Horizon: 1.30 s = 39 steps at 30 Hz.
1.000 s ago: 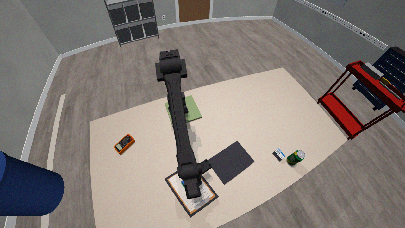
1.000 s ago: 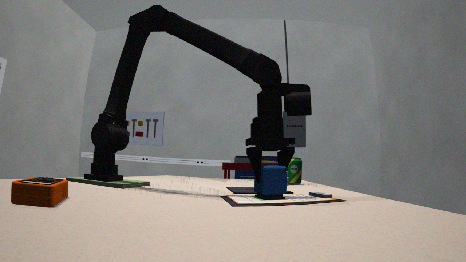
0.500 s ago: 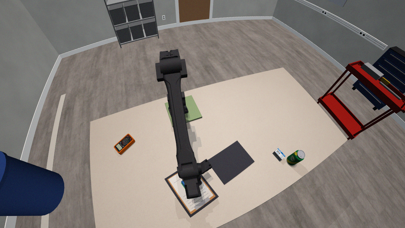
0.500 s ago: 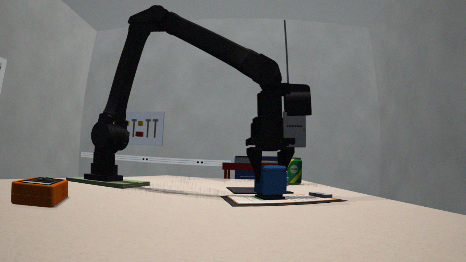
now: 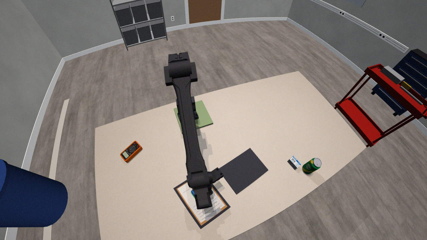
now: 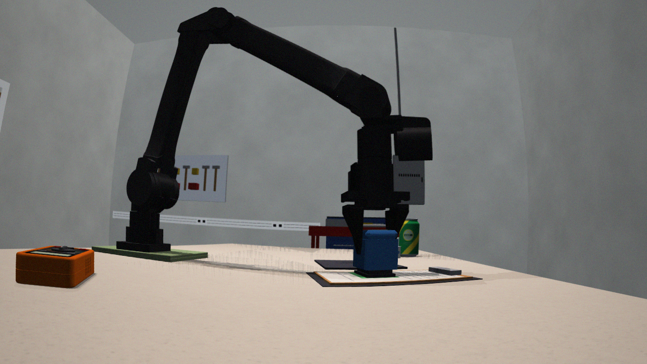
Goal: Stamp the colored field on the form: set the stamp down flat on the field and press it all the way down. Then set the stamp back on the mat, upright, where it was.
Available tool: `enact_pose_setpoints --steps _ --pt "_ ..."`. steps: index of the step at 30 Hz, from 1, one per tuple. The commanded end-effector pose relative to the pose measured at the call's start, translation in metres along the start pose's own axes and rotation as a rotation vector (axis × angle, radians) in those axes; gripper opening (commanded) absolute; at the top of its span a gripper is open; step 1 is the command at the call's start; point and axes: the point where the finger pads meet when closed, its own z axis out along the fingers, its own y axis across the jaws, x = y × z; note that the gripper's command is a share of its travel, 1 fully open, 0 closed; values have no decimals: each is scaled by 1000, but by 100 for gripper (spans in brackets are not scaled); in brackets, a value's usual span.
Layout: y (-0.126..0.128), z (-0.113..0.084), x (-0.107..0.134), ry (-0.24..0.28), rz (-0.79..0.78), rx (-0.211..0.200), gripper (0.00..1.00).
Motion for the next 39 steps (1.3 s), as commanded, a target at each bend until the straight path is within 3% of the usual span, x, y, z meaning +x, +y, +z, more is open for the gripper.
enact_pose_setpoints --steps 1,3,7,9,10,13,14,16,22,39 --pt "-5 17 4 -4 -6 -8 33" --pt "-16 0 9 2 -6 6 33" --pt "-7 -5 4 -8 -6 -16 33" --pt "-17 -36 9 16 -5 37 33" --pt "-19 -41 10 18 -5 43 33" --pt "-19 -41 10 16 -5 37 33" --pt "-7 -16 4 -5 -6 -10 33" --pt "-17 -32 8 2 -6 7 33" --pt "-18 -51 9 14 -5 32 33" --pt "-19 -53 10 17 -5 38 33"
